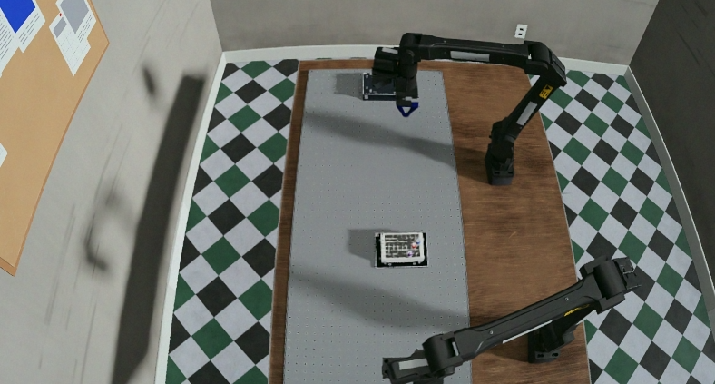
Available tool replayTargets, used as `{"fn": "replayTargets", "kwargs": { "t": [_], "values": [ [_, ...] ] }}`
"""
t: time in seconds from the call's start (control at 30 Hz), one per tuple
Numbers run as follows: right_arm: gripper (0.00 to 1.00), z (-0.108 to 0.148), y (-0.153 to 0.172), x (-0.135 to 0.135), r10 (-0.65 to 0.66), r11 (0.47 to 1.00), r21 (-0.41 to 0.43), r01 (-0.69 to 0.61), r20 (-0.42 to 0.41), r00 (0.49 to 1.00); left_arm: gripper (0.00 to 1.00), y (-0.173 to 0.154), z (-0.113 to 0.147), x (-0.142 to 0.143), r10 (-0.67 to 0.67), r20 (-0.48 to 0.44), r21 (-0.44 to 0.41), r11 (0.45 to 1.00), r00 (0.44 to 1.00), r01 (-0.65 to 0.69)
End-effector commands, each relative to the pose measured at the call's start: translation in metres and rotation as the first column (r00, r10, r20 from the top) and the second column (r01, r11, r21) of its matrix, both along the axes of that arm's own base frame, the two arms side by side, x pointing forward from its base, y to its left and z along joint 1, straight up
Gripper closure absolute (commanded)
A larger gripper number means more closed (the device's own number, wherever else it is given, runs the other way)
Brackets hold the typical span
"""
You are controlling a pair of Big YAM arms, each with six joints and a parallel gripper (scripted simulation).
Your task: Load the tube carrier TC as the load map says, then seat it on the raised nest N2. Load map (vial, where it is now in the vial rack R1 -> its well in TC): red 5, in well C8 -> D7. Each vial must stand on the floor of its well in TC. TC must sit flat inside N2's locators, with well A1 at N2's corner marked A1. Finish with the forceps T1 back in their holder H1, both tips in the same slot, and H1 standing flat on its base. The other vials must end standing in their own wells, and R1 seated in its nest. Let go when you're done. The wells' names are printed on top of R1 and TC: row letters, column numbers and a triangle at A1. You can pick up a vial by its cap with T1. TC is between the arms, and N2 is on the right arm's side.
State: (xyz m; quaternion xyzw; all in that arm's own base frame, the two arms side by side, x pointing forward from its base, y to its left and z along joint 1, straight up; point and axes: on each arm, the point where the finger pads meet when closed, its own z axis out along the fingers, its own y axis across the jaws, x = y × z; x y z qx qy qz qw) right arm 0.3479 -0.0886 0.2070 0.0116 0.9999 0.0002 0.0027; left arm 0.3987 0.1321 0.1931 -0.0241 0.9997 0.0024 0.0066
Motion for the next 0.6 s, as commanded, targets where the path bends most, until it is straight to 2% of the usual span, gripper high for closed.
{"fn": "replayTargets", "kwargs": {
  "t": [0.0, 0.4, 0.43, 0.47, 0.57],
  "values": [
    [0.0, 0.011, -0.003, 0.009, -0.002, 1.0, -0.009, 0.002, 0.029, 1.0, 0.76, -0.012, 0.006, -0.012, 0.002, -0.002, -0.002, 1.0, 1.0, -0.002],
    [0.0, 0.011, -0.003, 0.009, -0.002, 1.0, -0.009, 0.002, 0.029, 1.0, 0.76, -0.033, 0.014, -0.045, 0.002, -0.004, -0.003, 1.0, 1.0, -0.002],
    [0.0, 0.011, -0.003, 0.009, -0.002, 1.0, -0.009, 0.002, 0.029, 1.0, 0.76, -0.034, 0.004, -0.047, 0.004, -0.035, -0.012, 1.0, 0.999, -0.005],
    [0.0, 0.011, -0.003, 0.009, -0.002, 1.0, -0.009, 0.002, 0.029, 1.0, 0.76, -0.037, 0.014, -0.052, 0.002, -0.01, -0.005, 1.0, 1.0, -0.002],
    [0.0, 0.011, -0.003, 0.009, -0.002, 1.0, -0.009, 0.002, 0.029, 1.0, 0.76, -0.039, 0.016, -0.056, 0.002, -0.007, -0.004, 1.0, 1.0, -0.002]
  ]
}}
